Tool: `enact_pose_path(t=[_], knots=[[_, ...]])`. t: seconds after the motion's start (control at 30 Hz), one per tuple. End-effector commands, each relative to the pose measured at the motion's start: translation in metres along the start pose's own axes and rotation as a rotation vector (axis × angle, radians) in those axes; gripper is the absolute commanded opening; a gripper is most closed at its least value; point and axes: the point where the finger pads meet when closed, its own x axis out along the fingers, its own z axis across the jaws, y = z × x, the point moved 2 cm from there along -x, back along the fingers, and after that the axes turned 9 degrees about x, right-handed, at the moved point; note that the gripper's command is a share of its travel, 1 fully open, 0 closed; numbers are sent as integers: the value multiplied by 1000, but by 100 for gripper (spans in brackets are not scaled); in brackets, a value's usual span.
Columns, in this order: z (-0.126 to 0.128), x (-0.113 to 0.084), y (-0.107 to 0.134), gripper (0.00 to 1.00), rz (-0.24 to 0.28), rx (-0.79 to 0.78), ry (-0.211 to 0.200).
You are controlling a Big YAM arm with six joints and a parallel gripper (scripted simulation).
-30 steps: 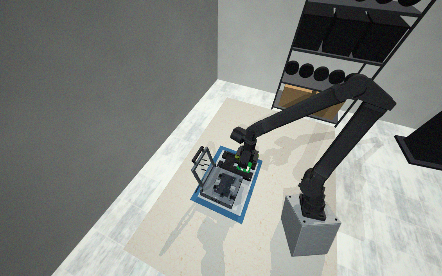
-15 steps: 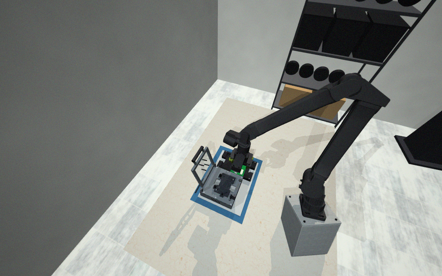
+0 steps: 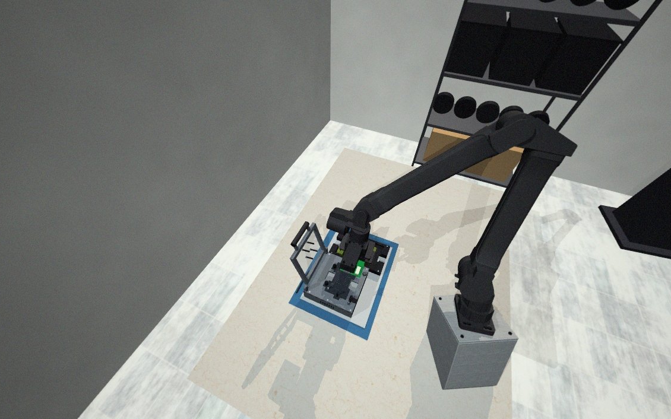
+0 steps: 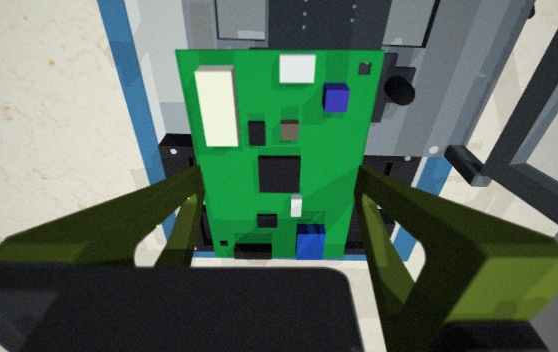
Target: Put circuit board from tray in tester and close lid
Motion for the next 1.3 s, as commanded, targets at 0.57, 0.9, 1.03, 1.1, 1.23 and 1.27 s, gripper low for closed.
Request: enact_pose_path(t=[0.57,0.9,1.03,1.1,1.23,1.27], knots=[[-24,-13,-60,72,-10,25,19],[-28,-15,-73,72,-11,26,21],[-25,-14,-73,72,-10,25,17],[-24,-13,-74,72,-10,24,15],[-23,-13,-74,72,-9,23,14],[-23,-13,-74,72,-9,23,14]])
